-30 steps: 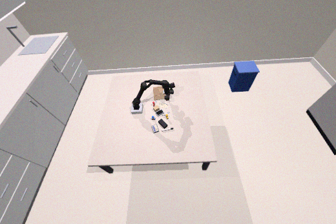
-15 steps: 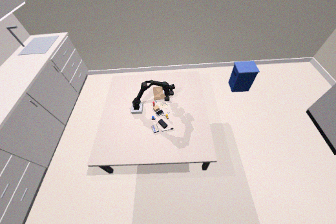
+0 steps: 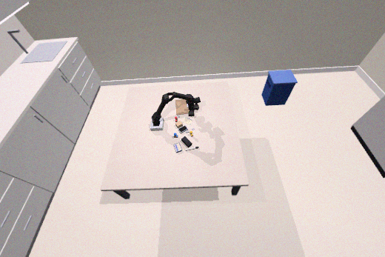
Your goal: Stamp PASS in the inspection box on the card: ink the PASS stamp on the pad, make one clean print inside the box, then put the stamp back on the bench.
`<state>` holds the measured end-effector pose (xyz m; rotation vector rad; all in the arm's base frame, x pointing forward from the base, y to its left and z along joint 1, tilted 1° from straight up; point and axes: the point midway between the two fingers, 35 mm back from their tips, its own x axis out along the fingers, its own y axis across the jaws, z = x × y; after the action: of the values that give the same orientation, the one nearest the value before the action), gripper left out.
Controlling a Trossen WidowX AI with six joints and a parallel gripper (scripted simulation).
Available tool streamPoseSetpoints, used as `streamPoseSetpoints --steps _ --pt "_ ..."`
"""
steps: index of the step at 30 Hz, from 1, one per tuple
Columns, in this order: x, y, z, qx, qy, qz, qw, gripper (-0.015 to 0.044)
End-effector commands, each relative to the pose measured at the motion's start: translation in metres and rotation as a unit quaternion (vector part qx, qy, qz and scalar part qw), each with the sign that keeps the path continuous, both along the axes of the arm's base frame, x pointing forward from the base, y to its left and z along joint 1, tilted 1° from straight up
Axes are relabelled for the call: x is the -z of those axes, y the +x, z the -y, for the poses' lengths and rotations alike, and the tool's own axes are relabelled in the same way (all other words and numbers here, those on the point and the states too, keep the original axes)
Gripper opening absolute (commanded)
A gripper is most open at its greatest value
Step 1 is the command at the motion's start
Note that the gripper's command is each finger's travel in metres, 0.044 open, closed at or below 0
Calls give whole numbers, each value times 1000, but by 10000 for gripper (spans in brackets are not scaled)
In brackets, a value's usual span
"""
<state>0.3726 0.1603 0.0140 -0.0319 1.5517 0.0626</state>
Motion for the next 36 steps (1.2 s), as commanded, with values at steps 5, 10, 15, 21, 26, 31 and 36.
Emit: streamPoseSetpoints --steps 5,10,15,21,26,31,36 --pt "-1 0 0 0 0 1 1000 22" --pt "-3 0 0 0 1 0 1000 0" --pt "-5 1 0 0 1 0 1000 0" --pt "-8 1 0 0 1 0 1000 0" --pt "-10 1 0 0 2 0 1000 0" --pt "-13 1 0 0 2 0 1000 0" --pt "-15 1 -1 0 2 0 1000 0"
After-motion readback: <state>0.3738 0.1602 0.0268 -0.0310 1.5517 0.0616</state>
